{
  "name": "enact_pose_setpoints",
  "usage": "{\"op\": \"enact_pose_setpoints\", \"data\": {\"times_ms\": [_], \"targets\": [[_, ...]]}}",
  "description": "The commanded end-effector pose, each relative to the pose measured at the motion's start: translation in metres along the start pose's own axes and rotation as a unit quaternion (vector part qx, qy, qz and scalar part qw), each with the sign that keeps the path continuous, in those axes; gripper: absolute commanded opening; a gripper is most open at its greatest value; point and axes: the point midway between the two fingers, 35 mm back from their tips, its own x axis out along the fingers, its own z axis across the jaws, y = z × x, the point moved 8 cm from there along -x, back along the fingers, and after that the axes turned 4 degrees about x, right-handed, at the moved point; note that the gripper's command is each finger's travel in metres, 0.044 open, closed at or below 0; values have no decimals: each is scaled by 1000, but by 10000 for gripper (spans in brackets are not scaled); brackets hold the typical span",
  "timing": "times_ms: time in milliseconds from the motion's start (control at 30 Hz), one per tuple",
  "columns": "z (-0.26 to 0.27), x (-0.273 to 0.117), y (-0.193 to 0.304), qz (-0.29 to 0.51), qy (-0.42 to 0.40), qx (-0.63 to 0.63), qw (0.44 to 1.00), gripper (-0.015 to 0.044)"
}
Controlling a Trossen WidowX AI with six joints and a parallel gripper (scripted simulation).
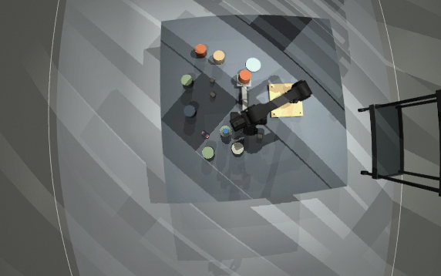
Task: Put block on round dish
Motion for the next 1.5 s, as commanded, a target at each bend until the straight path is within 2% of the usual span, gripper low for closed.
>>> {"op": "enact_pose_setpoints", "data": {"times_ms": [0, 967, 1467], "targets": [[0, -8, 0, -4, 3, -3, 1000, 0], [6, -45, 4, -4, 2, -3, 1000, 0], [6, -40, 4, 0, -1, 0, 1000, 0]]}}
